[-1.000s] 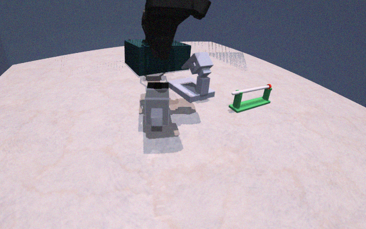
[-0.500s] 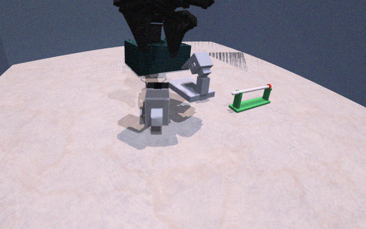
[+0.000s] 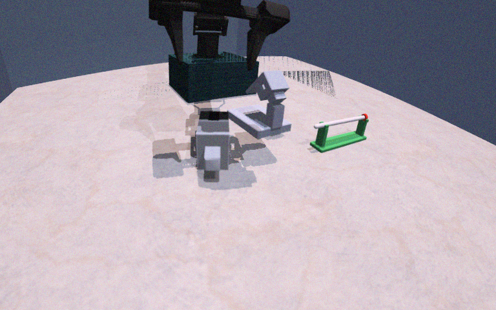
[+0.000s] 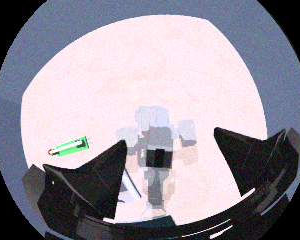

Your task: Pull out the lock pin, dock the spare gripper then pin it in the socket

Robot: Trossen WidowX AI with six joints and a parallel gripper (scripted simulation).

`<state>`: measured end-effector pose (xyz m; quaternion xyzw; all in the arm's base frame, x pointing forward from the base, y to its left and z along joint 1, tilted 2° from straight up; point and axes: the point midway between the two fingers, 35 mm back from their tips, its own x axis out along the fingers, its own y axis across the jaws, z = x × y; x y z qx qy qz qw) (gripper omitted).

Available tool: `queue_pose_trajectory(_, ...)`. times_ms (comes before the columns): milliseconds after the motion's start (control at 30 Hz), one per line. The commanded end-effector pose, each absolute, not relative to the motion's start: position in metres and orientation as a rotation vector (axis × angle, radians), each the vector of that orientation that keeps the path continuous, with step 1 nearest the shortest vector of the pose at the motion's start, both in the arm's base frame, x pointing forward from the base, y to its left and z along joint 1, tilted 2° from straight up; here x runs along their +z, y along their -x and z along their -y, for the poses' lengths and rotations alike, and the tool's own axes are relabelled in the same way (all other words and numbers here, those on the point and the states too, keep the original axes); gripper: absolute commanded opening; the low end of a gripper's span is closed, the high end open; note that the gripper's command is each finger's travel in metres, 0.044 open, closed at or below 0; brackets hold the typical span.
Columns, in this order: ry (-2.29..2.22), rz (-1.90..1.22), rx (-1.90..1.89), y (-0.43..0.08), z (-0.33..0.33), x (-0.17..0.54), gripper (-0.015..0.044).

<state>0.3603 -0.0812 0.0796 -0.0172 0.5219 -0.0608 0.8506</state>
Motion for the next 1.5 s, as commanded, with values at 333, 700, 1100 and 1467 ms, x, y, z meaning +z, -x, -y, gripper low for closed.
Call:
queue_pose_trajectory(333, -0.141, -1.041, -0.258, -0.357, 0.082, 0.082, 0.044)
queue_pose_trajectory(700, -0.183, -1.038, -0.266, -0.356, 0.08, 0.014, 0.044)
queue_pose_trajectory(1100, -0.184, -1.038, -0.266, -0.357, 0.08, 0.0, 0.044)
queue_pose_trajectory(1467, -0.184, -1.038, -0.266, -0.358, 0.08, -0.018, 0.044)
